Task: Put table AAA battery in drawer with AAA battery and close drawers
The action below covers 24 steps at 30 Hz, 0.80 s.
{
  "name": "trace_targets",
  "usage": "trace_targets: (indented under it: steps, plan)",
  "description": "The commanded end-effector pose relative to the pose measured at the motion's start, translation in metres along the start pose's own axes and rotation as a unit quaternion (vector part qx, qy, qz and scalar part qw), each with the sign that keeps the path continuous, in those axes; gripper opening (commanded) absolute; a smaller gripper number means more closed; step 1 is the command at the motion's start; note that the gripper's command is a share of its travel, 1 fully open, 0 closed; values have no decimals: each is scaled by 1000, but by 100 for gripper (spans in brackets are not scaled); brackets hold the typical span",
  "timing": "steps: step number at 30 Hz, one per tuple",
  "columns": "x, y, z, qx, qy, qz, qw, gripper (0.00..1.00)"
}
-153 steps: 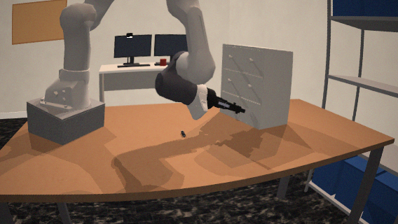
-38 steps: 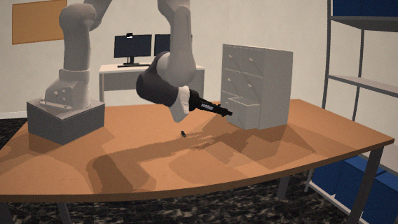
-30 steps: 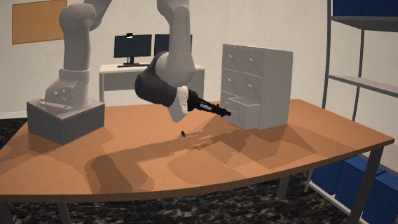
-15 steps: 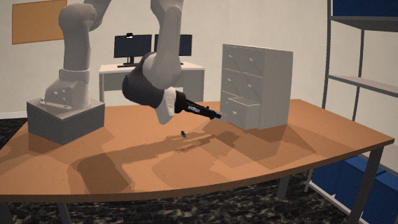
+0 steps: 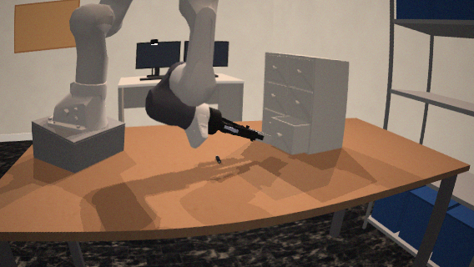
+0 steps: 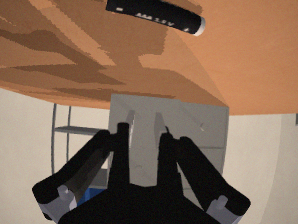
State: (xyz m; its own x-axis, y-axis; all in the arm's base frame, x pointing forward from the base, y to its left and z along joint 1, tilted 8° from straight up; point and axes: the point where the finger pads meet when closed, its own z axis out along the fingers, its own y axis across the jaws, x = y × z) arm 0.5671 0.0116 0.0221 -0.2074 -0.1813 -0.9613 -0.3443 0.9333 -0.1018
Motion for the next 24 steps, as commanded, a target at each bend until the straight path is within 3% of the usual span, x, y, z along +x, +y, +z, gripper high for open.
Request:
trace_targets:
  steps: [1, 24]
  plan:
    - [-2, -1, -1, 0, -2, -4, 1000, 20]
    - [-6, -12, -5, 0, -2, -4, 1000, 20]
